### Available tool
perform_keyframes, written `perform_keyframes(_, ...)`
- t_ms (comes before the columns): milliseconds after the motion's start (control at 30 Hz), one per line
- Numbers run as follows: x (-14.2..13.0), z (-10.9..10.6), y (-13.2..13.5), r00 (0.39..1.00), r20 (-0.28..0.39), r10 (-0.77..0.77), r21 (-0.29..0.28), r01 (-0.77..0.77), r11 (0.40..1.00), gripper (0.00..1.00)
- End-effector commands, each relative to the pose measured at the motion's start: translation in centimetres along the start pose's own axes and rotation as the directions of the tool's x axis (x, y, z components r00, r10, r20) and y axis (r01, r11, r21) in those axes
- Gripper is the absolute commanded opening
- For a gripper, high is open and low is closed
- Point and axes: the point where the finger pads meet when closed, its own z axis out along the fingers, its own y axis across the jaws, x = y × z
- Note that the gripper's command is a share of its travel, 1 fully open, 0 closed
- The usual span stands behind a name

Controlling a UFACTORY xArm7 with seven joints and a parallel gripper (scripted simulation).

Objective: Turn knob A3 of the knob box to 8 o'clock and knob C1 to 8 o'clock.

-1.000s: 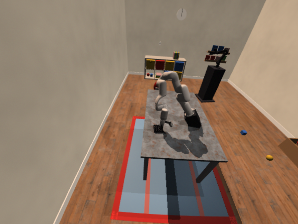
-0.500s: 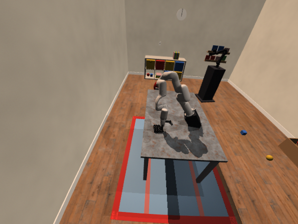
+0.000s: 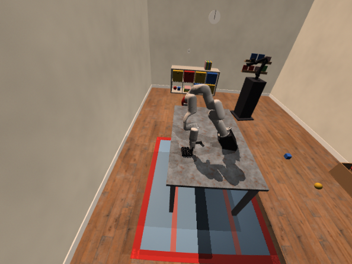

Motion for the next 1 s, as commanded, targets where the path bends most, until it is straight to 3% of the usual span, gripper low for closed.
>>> perform_keyframes(0,-0.06,-0.06,0.06,1.000,0.000,-0.017,-0.001,0.017,1.000,0.08)
perform_keyframes(733,-0.06,-0.06,0.06,1.000,0.000,-0.030,-0.001,0.030,1.000,0.08)
perform_keyframes(767,-0.06,-0.06,0.06,1.000,0.000,-0.030,-0.001,0.030,1.000,0.19)
perform_keyframes(967,-0.06,-0.06,0.06,1.000,0.000,-0.030,-0.001,0.030,1.000,0.19)
